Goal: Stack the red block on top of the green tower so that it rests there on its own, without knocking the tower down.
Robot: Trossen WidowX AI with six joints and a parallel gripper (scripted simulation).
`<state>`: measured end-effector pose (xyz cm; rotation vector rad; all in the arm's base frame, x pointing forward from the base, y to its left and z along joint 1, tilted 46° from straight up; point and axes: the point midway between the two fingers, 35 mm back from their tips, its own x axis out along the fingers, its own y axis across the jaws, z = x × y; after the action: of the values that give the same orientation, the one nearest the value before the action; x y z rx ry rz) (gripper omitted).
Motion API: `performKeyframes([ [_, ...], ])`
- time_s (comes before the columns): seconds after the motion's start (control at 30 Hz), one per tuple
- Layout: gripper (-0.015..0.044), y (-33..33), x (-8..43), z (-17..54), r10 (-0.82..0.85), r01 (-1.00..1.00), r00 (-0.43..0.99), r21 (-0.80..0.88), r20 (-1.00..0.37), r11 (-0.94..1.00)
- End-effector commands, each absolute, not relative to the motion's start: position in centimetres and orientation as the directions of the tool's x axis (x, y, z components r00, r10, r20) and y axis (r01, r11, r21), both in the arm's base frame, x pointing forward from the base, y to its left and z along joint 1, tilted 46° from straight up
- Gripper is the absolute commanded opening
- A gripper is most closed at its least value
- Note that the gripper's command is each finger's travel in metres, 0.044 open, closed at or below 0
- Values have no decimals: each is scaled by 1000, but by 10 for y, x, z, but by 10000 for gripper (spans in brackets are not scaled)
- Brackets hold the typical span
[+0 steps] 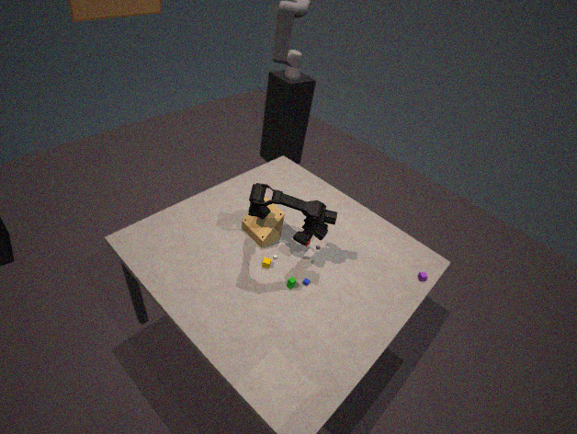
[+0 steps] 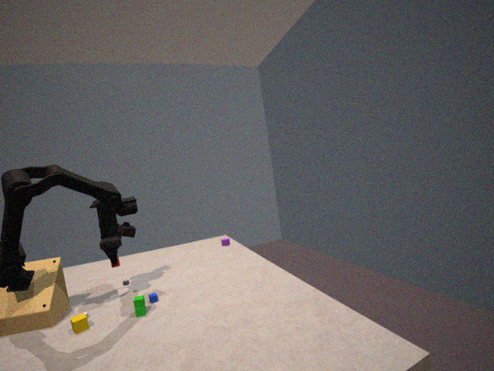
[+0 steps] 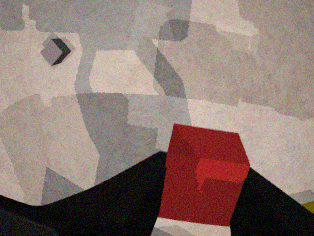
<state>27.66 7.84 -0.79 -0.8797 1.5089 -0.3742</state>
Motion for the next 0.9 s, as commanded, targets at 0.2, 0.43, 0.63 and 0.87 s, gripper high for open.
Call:
performKeyframes([
  [0.2,0,51,322,30,-693,-303,81,-680,-716,668],
  [0.43,0,19,348,62,-698,-269,76,-689,-712,673],
  [0.63,0,-8,368,92,-707,-280,81,-697,-703,660],
  [0.87,0,-22,375,105,-713,-290,82,-701,-696,651],
])
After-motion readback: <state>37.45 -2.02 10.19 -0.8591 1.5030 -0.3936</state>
